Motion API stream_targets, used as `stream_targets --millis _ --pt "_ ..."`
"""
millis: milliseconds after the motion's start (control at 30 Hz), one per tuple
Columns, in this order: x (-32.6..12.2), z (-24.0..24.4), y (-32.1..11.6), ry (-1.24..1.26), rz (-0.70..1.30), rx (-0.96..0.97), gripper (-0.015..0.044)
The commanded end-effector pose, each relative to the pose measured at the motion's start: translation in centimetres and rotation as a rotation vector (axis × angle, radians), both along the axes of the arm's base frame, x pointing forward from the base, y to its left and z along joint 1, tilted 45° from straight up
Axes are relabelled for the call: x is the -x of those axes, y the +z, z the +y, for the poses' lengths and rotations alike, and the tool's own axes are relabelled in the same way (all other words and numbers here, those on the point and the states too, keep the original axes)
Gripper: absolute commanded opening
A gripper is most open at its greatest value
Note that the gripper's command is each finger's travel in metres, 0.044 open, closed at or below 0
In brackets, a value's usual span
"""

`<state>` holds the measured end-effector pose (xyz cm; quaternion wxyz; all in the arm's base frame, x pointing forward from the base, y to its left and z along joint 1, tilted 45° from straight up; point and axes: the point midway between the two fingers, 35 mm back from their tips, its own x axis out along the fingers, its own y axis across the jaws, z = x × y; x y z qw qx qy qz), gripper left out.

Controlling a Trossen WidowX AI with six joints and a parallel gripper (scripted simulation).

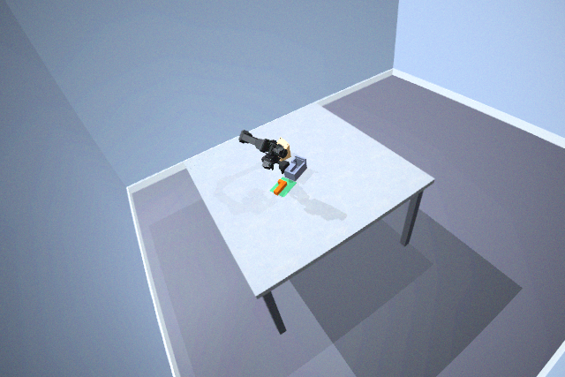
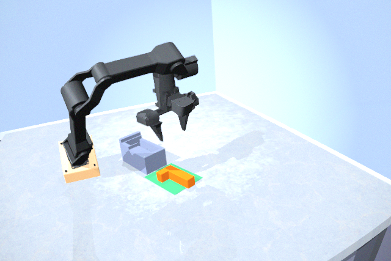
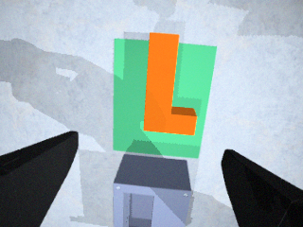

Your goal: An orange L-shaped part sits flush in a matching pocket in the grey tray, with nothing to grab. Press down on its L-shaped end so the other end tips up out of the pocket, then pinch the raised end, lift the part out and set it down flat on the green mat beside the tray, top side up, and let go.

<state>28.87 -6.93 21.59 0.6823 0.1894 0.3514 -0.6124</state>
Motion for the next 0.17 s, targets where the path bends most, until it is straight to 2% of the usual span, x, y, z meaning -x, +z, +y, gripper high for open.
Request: stream_targets --millis 0,133 --pt "0.0 -0.01 -0.04 0.003 0.003 0.0 0.04" --pt "0.0 -0.01 -0.04 0.003 0.003 0.0 0.04"
